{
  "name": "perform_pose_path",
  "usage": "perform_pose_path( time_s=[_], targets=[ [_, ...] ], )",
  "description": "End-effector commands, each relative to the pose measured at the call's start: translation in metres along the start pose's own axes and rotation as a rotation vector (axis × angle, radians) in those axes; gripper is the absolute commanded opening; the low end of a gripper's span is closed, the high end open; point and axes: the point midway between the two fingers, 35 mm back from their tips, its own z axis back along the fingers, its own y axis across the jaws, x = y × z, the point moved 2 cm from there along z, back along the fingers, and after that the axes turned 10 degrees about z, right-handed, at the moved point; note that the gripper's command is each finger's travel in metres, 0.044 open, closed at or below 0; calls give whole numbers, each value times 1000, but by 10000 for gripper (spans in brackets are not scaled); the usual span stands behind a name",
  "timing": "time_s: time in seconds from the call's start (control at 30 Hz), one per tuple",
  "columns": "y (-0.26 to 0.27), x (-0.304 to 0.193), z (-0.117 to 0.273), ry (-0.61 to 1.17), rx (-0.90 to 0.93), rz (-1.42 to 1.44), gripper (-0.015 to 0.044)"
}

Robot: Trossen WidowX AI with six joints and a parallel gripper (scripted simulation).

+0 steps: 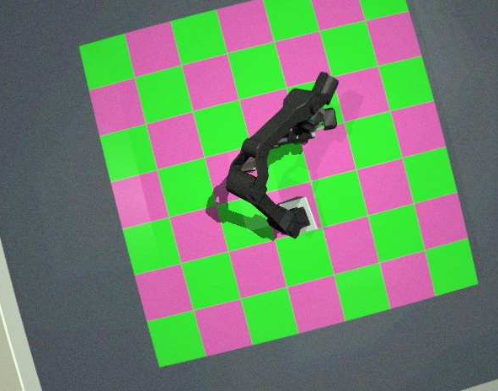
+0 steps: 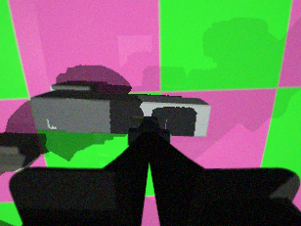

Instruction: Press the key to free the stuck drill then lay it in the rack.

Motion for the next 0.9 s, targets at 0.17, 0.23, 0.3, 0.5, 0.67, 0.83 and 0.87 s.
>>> perform_pose_path(
  time_s=[0.17, 0.23, 0.3, 0.5, 0.67, 0.83, 0.87],
  targets=[
    [3, -6, -19, 38, 20, -8, 0],
    [3, -6, -20, 38, 20, -8, 0],
    [3, -6, -21, 38, 20, -8, 0],
    [3, -6, -25, 38, 20, -8, 0],
    [2, -3, -14, 37, 19, -8, 79],
    [-2, 2, 38, 38, 17, -8, 210],
    [-2, 2, 47, 38, 17, -8, 236]
  ],
)
